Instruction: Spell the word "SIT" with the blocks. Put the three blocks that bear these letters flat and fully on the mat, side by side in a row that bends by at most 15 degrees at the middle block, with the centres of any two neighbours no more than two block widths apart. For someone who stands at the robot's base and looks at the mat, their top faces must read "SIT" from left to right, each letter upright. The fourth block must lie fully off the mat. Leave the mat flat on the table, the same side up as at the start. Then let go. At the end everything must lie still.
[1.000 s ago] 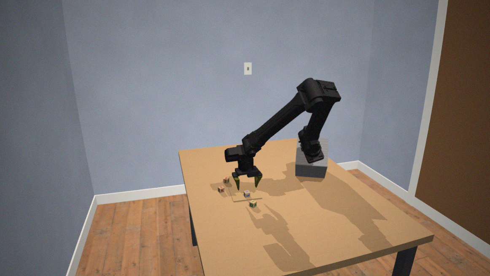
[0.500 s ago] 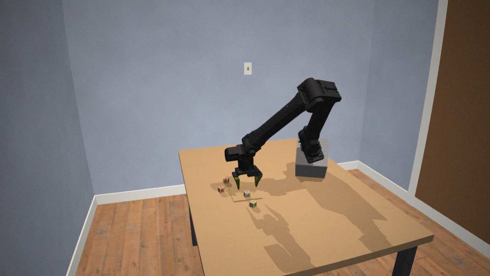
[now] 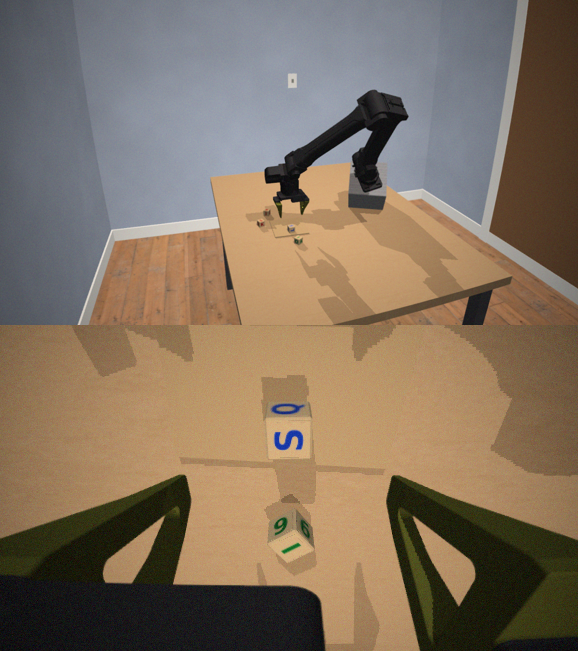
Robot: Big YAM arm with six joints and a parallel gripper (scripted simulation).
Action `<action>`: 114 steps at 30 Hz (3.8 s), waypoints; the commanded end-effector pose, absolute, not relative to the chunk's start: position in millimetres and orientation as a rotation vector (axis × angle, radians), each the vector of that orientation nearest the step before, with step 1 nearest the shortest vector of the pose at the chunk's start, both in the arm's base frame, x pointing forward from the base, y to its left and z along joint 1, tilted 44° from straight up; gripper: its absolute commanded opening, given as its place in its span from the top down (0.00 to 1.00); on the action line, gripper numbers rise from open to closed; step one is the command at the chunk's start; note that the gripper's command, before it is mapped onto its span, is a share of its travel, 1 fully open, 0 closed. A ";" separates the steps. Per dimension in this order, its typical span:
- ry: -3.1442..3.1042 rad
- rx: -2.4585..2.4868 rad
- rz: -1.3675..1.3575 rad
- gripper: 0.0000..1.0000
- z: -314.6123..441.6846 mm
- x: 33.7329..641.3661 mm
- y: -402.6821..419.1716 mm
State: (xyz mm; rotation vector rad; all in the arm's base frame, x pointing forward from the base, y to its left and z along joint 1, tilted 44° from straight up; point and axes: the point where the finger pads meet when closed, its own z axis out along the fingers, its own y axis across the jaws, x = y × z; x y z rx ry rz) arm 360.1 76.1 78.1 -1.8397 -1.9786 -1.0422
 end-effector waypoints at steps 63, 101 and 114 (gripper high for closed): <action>-2.649 -1.217 -1.227 0.42 155.0 343.9 137.6; -2.625 -1.231 -1.184 0.42 123.1 347.4 154.8; -2.628 -1.229 -1.193 0.42 114.1 355.3 166.2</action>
